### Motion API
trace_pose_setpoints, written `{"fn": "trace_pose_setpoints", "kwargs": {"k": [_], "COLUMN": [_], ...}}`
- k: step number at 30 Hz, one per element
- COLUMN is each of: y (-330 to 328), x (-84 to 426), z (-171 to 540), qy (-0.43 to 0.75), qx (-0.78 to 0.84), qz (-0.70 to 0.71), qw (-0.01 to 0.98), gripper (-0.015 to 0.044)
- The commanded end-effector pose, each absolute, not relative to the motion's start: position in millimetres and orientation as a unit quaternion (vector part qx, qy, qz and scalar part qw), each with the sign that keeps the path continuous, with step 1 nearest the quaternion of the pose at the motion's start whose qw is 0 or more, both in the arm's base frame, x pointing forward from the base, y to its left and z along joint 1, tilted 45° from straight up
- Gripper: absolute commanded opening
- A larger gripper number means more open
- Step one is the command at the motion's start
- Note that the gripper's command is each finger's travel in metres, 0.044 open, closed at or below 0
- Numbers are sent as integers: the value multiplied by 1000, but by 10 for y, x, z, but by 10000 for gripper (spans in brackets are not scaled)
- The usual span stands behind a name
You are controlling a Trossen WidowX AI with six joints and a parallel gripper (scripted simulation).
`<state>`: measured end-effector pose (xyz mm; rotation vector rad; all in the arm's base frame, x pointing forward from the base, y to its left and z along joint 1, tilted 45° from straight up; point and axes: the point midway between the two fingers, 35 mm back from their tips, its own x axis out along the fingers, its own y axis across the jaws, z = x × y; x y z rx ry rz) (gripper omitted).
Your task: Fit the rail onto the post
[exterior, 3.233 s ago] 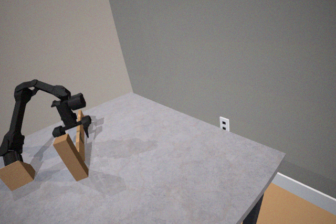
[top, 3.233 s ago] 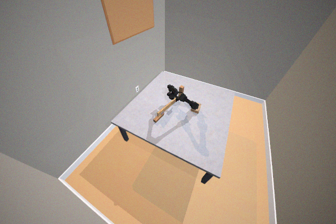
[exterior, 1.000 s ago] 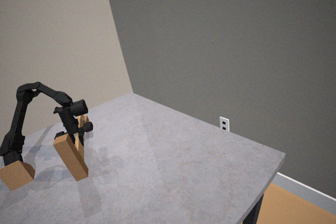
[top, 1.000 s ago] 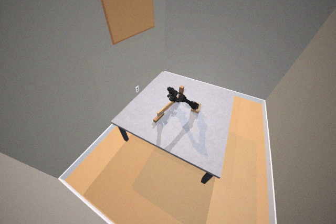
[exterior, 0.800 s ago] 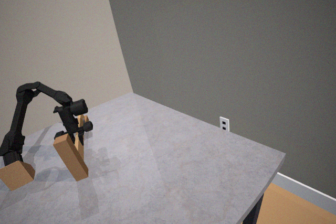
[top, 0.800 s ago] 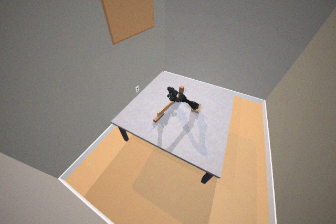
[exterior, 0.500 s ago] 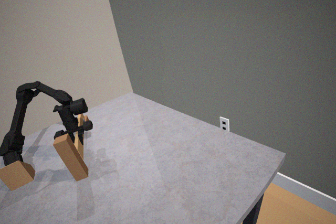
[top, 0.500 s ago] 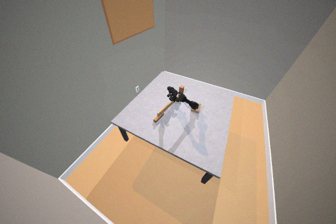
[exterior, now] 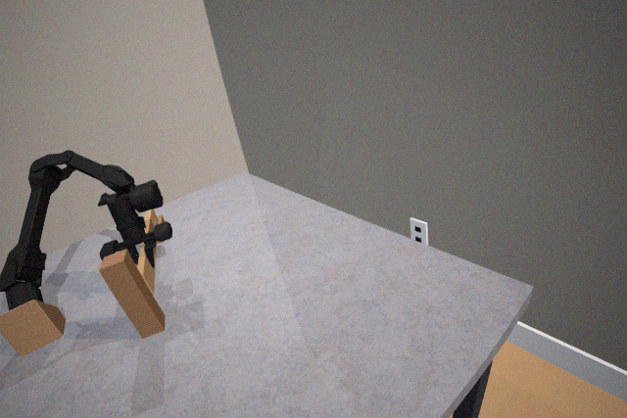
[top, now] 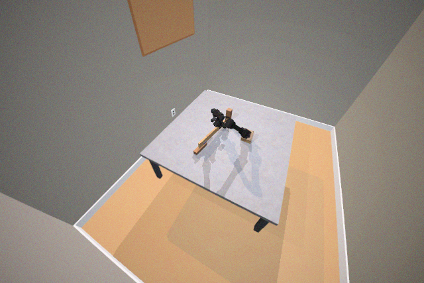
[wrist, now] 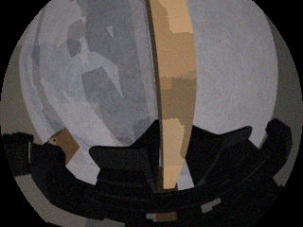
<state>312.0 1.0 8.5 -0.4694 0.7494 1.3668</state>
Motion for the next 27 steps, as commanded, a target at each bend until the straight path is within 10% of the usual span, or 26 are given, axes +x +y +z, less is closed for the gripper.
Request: {"fn": "trace_pose_setpoints", "kwargs": {"k": [1,27], "y": [-31,-120], "x": [3142,3134], "z": [122,211], "qy": [331,331], "qx": [-209,-209], "qz": [607,607], "qw": [692,691], "gripper": [0,0]}}
